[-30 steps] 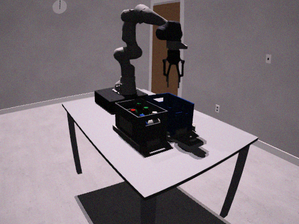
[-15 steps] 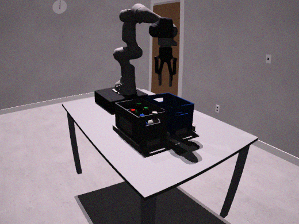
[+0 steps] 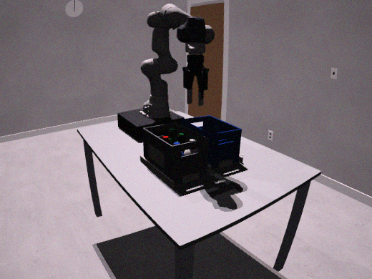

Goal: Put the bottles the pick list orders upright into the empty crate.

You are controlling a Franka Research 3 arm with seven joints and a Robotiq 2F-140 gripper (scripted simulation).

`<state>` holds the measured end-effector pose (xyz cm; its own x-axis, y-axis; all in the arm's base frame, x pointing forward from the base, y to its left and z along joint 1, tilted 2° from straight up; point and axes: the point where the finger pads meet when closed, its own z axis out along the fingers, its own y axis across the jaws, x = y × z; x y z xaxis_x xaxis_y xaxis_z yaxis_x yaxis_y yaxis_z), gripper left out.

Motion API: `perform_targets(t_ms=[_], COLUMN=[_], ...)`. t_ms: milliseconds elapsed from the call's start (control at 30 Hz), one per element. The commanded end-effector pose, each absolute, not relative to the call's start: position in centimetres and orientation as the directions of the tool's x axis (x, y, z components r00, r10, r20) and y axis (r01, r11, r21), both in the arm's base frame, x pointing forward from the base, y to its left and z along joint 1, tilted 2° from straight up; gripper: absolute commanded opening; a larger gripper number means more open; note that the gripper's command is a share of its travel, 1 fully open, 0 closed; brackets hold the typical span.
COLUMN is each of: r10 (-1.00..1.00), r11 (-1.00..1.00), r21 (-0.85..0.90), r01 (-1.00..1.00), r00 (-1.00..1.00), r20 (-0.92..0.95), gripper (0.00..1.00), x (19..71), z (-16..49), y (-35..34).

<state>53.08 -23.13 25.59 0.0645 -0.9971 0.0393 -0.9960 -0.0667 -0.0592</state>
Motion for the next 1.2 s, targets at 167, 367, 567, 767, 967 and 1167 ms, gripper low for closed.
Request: perform_targets(t_ms=[167,367,567,767,967,1167], r10=[-0.982,-0.979,-0.979,-0.979,-0.979,-0.979], r11=[0.188,0.203,0.203,0.203,0.203,0.203], r21=[-0.039,-0.037,-0.037,-0.037,-0.037,-0.037], r01=[-0.981,-0.978,-0.978,-0.978,-0.978,-0.978], r00=[-0.189,-0.204,-0.204,-0.204,-0.204,-0.204], r20=[0.023,0.021,0.021,0.021,0.021,0.021], gripper=[0.38,0.38,0.38,0.38,0.38,0.38], x=[52.0,51.7,51.2,50.9,50.9,50.9], z=[26.7,27.2,28.1,28.5,28.5,28.5], y=[-27.1,-29.0,-31.9,-33.3,-33.3,-33.3])
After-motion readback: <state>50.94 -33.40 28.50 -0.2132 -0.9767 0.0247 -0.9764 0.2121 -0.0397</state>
